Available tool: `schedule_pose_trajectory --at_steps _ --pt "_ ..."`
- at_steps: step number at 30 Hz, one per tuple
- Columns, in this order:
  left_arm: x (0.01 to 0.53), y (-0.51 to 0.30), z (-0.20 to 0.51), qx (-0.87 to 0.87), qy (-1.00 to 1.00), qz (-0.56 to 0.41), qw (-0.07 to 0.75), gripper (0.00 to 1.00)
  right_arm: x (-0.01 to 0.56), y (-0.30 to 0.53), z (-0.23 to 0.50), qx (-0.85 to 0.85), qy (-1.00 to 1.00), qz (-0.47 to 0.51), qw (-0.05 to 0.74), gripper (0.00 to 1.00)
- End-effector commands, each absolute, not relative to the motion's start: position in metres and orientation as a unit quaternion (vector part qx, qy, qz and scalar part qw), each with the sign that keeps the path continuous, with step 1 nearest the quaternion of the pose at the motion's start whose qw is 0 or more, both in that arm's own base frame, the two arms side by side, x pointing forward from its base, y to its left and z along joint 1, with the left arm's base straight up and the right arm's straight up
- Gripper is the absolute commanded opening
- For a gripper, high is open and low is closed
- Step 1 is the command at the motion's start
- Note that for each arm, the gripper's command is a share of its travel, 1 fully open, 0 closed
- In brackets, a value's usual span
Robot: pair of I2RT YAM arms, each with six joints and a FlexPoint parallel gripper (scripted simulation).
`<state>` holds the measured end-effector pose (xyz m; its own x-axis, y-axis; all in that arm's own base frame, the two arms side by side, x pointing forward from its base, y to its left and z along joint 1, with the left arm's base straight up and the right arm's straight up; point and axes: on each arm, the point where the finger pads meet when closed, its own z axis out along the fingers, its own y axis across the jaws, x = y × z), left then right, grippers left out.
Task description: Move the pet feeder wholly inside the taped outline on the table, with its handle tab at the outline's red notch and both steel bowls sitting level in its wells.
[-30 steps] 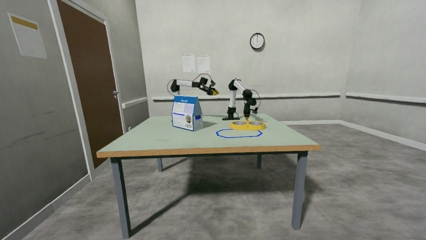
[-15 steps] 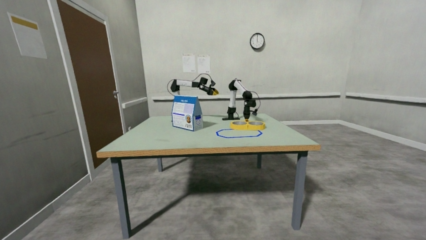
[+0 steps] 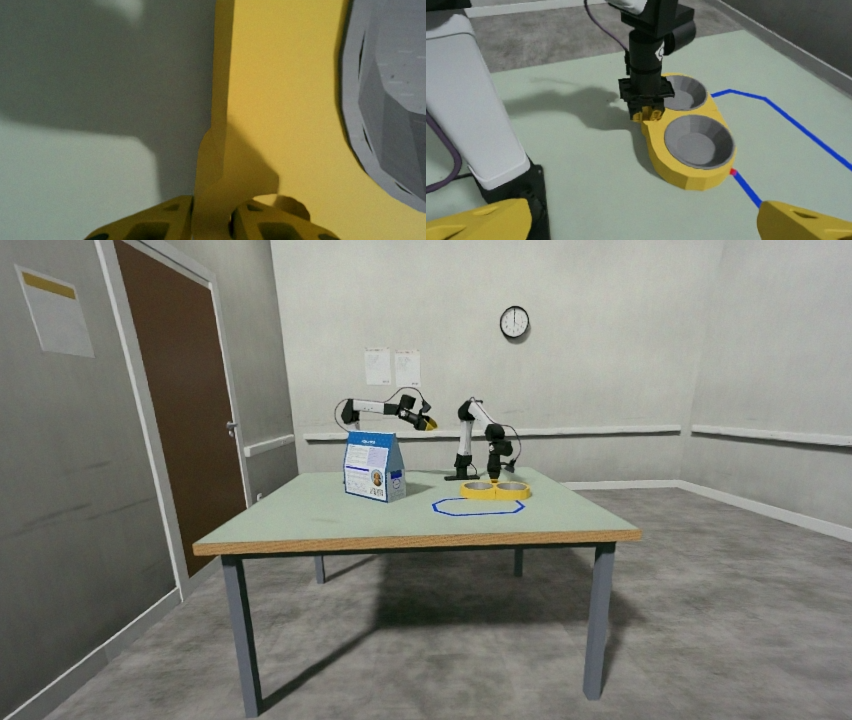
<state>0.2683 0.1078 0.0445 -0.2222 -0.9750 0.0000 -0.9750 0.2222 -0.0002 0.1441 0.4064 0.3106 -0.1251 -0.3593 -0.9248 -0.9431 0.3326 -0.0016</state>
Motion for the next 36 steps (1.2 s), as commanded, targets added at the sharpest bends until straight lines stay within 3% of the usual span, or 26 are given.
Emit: schedule_pose_trajectory --at_steps 1,6,7,8,24,36 --pt "0.268 0.108 0.042 -0.623 0.783 -0.001 0.004 0.14 0.145 0.407 0.321 -0.473 0.671 0.329 0.467 1.00" --pt "0.268 0.107 0.042 -0.623 0.782 -0.001 0.004 0.07 0.145 0.407 0.321 -0.473 0.671 0.329 0.467 1.00" --pt "0.268 0.107 0.043 -0.623 0.782 -0.001 0.004 0.00 0.145 0.407 0.321 -0.473 0.671 0.329 0.467 1.00" --pt "0.268 0.107 0.043 -0.623 0.782 -0.001 0.005 0.06 0.145 0.407 0.321 -0.473 0.671 0.329 0.467 1.00" --pt "0.275 0.105 0.044 -0.636 0.771 0.000 0.002 0.06 0.147 0.406 0.321 -0.468 0.675 0.327 0.468 1.00" --pt "0.298 0.083 0.044 -0.664 0.748 -0.004 -0.001 0.06 0.157 0.388 0.287 -0.457 0.726 0.268 0.438 1.00"
